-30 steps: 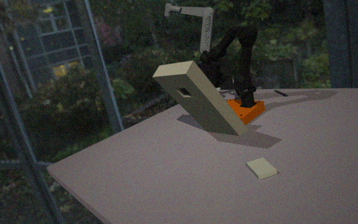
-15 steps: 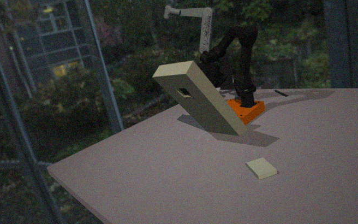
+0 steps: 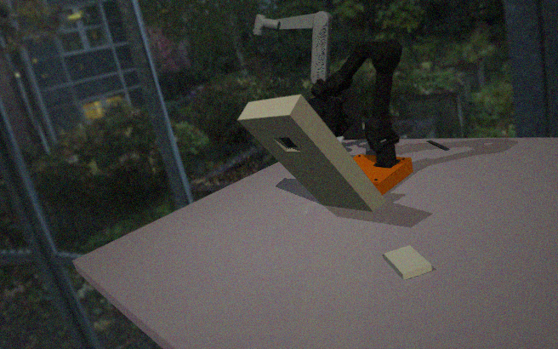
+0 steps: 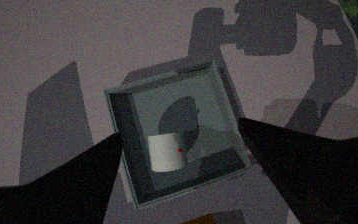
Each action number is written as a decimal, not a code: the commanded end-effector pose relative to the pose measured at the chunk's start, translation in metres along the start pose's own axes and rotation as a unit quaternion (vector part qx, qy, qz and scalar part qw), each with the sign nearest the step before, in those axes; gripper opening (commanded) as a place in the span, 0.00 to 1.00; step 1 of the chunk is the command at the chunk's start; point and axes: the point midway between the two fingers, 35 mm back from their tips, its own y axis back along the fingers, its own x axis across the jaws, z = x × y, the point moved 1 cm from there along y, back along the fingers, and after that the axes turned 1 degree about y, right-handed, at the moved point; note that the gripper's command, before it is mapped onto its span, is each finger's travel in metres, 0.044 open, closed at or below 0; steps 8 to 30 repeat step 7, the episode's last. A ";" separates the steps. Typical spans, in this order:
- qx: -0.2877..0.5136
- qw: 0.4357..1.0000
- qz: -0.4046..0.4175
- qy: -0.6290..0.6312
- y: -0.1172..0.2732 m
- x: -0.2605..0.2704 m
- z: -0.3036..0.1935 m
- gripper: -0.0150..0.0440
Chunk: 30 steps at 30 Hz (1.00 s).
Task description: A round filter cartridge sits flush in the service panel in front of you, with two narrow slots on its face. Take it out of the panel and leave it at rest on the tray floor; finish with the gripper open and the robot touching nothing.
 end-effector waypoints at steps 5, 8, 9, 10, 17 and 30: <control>0.001 1.000 0.000 0.000 0.000 0.000 0.000 1.00; 0.001 1.000 0.000 0.000 0.000 0.000 0.000 1.00; 0.001 1.000 0.000 0.000 0.000 0.000 0.000 1.00; 0.001 1.000 0.000 0.000 0.000 0.000 0.000 1.00; 0.001 1.000 0.000 0.000 0.000 0.000 0.000 1.00; 0.001 1.000 0.000 0.000 0.000 0.000 0.000 1.00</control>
